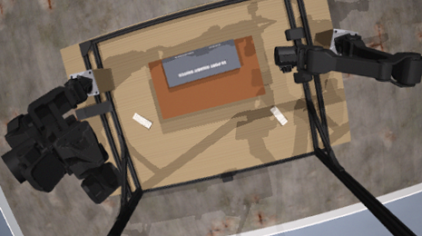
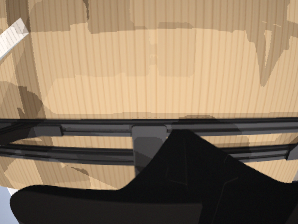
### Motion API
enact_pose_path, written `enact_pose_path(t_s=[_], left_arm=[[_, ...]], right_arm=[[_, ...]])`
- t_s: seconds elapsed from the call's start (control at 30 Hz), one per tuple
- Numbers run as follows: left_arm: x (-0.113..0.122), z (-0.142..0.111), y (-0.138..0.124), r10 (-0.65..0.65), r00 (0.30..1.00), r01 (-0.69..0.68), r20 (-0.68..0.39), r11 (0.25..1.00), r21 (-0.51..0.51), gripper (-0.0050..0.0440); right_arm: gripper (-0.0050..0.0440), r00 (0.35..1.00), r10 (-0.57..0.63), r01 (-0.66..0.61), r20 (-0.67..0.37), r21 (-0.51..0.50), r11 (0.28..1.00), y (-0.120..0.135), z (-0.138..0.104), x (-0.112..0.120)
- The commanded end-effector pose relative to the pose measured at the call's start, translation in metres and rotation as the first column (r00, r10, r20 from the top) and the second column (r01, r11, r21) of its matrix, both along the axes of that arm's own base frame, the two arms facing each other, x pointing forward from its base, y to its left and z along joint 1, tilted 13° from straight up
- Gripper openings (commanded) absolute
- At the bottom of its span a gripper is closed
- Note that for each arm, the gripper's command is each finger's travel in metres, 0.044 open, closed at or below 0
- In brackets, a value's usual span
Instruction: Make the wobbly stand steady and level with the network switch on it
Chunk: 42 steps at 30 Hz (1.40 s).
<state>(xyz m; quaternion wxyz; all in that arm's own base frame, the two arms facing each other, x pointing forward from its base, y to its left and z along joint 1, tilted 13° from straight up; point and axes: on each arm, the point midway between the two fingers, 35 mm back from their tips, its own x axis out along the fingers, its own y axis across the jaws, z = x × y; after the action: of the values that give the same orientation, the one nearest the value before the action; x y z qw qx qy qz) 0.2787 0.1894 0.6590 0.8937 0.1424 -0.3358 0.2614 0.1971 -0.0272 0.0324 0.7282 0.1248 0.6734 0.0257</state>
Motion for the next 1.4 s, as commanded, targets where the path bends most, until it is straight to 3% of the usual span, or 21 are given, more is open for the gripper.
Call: enact_pose_path(t_s=[0.0,0.17,0.37,0.73,0.93,1.3,1.37], left_arm=[[-0.034,0.038,-0.023,-0.002,0.993,-0.007,0.120,0.997,0.074,0.0000],[-0.078,0.076,-0.053,-0.017,0.963,-0.028,0.270,0.986,0.163,0.0000],[-0.078,0.076,-0.053,-0.017,0.963,-0.028,0.270,0.986,0.163,0.0000],[-0.189,0.131,-0.128,-0.107,0.821,-0.109,0.561,0.935,0.339,0.0000],[-0.189,0.131,-0.128,-0.107,0.821,-0.109,0.561,0.935,0.339,0.0000],[-0.263,0.145,-0.178,-0.200,0.681,-0.183,0.705,0.885,0.428,0.0000],[-0.263,0.145,-0.178,-0.200,0.681,-0.183,0.705,0.885,0.428,0.0000]], right_arm=[[0.0000,1.000,0.000,0.000,0.000,0.000,1.000,0.000,0.000,0.000],[0.0000,1.000,0.000,0.000,0.000,0.000,1.000,0.000,0.000,0.000],[0.0000,1.000,0.000,0.000,0.000,0.000,1.000,0.000,0.000,0.000],[0.0000,1.000,0.000,0.000,0.000,0.000,1.000,0.000,0.000,0.000],[0.0000,1.000,0.000,0.000,0.000,0.000,1.000,0.000,0.000,0.000],[0.0000,1.000,0.000,0.000,0.000,0.000,1.000,0.000,0.000,0.000],[0.0000,1.000,0.000,0.000,0.000,0.000,1.000,0.000,0.000,0.000]])
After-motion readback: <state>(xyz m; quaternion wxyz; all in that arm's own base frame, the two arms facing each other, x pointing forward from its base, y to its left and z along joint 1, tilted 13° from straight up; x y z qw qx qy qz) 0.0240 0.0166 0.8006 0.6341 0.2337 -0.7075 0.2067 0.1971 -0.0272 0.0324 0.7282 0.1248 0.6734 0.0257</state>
